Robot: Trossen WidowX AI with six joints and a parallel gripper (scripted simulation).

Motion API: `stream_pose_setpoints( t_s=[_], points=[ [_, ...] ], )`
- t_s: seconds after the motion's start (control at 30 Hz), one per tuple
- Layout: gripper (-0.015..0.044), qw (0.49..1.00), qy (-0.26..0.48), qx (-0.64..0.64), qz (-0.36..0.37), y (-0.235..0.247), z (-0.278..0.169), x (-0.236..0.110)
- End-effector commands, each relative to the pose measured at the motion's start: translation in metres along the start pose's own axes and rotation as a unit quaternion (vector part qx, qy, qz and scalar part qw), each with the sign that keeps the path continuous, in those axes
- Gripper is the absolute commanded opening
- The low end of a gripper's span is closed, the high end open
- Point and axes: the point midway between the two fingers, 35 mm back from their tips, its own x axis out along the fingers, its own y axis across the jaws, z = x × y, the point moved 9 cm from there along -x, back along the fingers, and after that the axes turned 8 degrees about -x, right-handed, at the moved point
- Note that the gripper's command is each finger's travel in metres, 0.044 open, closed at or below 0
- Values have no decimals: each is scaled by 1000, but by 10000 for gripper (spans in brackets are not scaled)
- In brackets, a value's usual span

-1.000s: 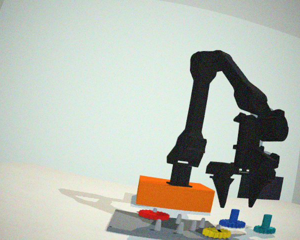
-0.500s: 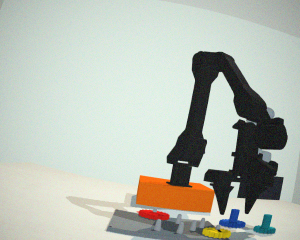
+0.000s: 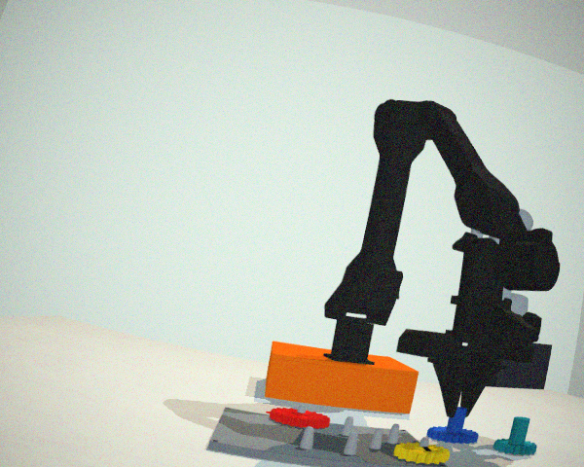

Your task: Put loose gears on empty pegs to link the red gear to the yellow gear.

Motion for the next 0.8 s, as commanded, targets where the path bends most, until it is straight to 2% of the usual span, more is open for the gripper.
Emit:
stream_pose_setpoints(
  t_s=[0.0, 0.1, 0.77],
  points=[
    [52, 1000, 0, 2, -1, 0, 0, 0],
    [0, 1000, 0, 2, -1, 0, 0, 0],
    [0, 1000, -1, 2, -1, -5, 9, -48]
  ],
)
